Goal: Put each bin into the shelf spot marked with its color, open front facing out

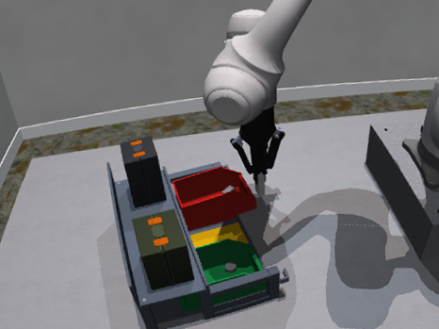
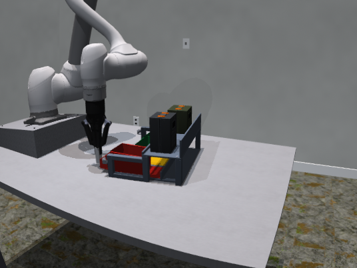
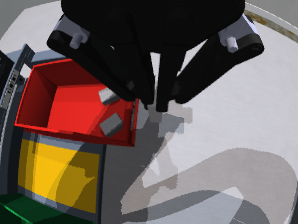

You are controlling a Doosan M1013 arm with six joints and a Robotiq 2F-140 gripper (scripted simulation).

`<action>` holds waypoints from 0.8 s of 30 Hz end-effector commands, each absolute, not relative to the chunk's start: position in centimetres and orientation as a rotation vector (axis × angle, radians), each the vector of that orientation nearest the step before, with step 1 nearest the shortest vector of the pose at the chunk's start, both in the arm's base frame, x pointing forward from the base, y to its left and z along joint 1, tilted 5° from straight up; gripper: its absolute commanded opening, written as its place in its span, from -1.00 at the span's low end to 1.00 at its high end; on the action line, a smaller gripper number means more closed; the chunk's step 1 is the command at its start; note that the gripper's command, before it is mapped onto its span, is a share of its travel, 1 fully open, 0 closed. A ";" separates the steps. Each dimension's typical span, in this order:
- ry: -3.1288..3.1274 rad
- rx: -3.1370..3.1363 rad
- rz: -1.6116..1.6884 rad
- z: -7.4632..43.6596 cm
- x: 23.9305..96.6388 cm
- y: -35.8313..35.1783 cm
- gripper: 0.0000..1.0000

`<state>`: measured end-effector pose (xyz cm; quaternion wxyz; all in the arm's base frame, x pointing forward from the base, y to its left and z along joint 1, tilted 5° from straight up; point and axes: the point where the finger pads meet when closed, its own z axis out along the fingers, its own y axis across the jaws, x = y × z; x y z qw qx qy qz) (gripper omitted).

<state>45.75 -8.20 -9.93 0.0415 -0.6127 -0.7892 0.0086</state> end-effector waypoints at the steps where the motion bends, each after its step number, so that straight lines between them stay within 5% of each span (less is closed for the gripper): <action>1: -2.416 -1.876 0.026 -9.9 45.8 -8.2 -0.80; 24: -2.416 -1.876 0.026 -10.0 47.3 -7.8 -0.80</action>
